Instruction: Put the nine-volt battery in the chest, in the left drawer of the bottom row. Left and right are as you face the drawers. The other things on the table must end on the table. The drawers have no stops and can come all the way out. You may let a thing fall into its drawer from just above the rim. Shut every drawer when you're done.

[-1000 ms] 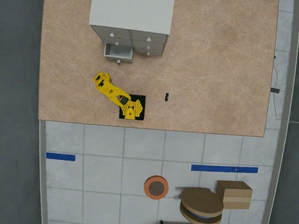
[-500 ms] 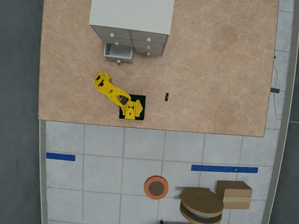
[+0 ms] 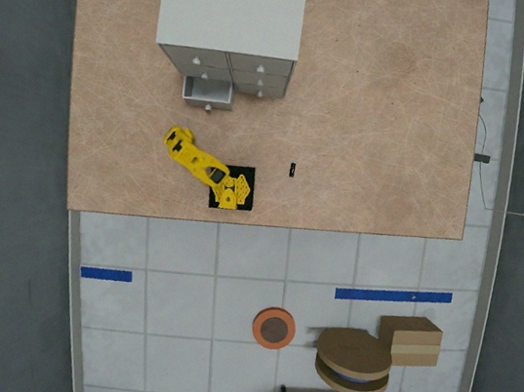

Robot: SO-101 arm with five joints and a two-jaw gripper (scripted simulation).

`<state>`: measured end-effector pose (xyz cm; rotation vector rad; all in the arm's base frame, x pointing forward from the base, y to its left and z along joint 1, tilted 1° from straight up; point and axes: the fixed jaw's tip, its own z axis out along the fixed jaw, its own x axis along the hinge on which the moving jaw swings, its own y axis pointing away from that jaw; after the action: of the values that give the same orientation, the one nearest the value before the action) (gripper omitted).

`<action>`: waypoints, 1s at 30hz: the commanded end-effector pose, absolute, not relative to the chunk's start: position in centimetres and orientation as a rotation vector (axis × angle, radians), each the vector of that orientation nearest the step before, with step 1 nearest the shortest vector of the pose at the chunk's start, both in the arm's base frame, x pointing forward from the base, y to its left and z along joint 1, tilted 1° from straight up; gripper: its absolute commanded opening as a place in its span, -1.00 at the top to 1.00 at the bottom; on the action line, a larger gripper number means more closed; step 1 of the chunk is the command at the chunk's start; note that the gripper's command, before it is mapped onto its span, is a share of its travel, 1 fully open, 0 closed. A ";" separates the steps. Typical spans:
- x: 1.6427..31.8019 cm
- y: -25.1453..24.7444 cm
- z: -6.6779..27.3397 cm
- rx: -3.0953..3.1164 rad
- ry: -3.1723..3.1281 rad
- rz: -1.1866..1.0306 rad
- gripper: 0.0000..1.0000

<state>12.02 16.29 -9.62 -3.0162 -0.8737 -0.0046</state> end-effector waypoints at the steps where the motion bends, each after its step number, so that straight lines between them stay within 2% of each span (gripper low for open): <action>1: 12.1 16.4 -9.7 -3.007 -0.891 -0.011 0.80; 17: 12.1 16.4 -9.7 -3.007 -0.891 -0.011 1.00; 30: 12.1 16.4 -9.7 -3.007 -0.891 -0.011 1.00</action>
<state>12.02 16.29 -9.62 -3.0162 -0.8737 -0.0046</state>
